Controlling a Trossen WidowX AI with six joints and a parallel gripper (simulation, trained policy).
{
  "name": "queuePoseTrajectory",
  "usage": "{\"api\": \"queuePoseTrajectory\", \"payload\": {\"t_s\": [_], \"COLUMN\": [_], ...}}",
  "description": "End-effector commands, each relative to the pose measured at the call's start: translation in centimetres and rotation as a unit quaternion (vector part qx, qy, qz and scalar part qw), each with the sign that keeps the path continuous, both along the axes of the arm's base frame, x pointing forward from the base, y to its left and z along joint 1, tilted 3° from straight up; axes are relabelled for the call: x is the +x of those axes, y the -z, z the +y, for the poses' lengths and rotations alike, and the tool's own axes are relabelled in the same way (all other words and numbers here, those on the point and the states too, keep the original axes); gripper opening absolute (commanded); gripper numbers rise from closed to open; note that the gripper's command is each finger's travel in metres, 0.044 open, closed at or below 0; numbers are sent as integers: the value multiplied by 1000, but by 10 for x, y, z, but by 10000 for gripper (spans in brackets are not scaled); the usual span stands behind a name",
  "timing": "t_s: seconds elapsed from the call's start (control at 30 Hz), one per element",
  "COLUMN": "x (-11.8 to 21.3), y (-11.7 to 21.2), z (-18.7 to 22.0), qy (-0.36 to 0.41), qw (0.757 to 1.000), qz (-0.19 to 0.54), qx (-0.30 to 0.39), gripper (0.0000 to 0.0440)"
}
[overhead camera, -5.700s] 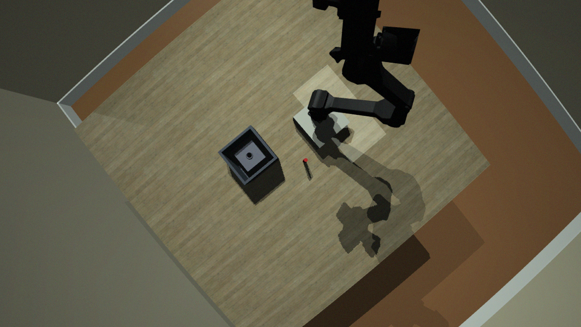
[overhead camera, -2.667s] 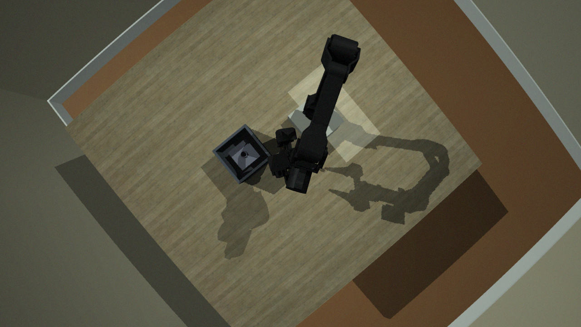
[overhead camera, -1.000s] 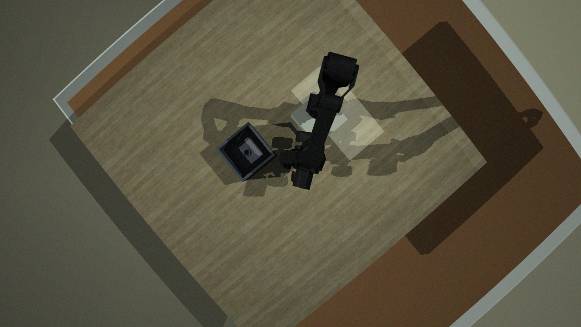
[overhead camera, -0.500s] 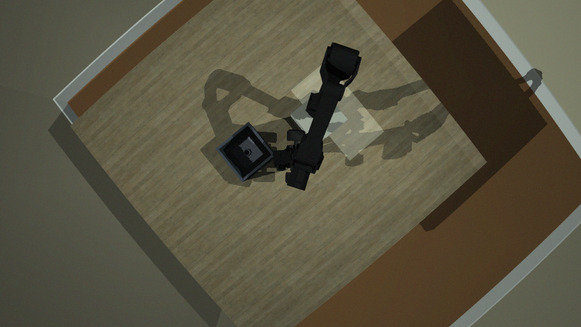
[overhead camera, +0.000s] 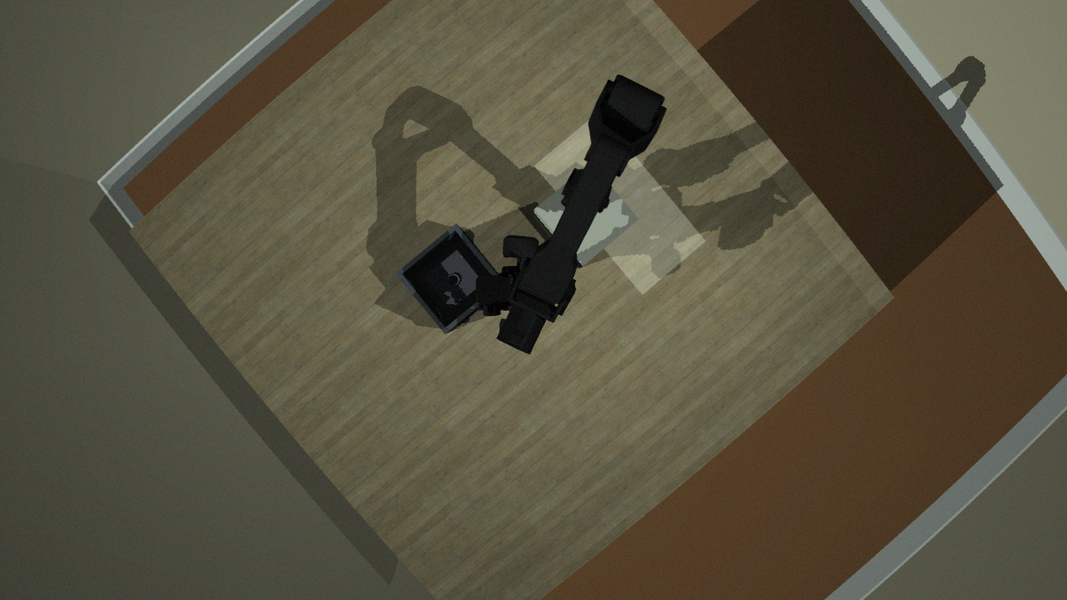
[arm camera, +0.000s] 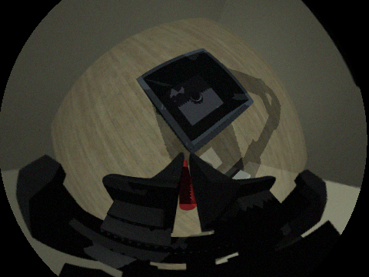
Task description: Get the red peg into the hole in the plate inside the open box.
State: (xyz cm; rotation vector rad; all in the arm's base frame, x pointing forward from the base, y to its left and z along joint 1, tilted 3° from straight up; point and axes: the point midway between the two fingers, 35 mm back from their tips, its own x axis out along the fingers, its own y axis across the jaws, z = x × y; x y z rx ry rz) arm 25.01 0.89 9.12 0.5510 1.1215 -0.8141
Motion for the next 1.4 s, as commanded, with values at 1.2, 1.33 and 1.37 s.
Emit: {"api": "queuePoseTrajectory", "payload": {"t_s": [1.2, 1.33, 1.37], "x": [66, 69, 69], "y": [7, 22, 26], "z": [-140, -146, -148], "qy": [120, 123, 122], "qw": [993, 992, 992], "qz": [4, 13, 16], "qx": [22, 29, 30], "gripper": [1, 47, 73]}}
